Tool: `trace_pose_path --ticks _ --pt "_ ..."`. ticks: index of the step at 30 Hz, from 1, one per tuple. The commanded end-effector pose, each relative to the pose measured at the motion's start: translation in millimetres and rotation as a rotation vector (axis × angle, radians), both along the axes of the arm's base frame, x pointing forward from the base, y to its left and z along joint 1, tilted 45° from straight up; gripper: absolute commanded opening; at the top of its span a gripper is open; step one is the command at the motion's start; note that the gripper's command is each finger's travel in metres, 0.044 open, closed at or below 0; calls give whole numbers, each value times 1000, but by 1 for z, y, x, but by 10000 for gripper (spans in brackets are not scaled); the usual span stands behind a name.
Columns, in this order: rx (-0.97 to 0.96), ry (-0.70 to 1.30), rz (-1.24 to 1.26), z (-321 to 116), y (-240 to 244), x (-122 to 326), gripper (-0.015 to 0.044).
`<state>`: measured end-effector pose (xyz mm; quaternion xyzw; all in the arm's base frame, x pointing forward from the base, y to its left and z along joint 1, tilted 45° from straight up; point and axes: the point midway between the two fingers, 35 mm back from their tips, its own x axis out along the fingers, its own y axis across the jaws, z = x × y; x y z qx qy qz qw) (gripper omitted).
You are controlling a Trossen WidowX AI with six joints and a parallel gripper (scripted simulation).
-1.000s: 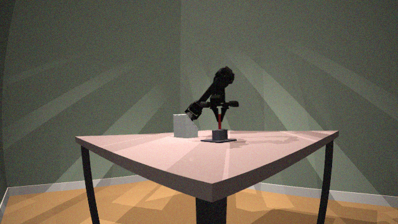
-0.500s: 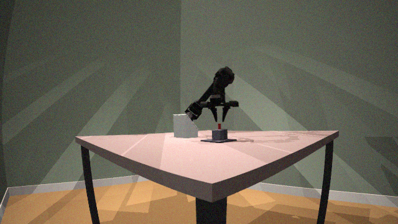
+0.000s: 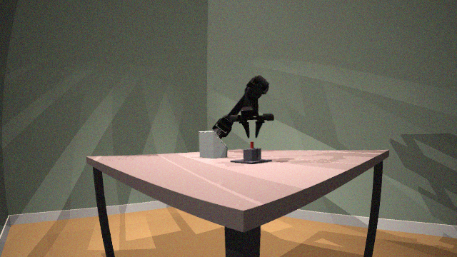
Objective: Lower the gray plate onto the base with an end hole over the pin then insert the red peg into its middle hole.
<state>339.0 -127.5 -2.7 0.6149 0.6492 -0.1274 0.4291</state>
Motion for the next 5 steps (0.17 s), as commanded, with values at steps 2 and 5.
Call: trace_pose_path --ticks 2,5 --pt "-3 -4 -1 3 -3 -1 150" --pt "-3 -4 -1 5 -3 -1 150"
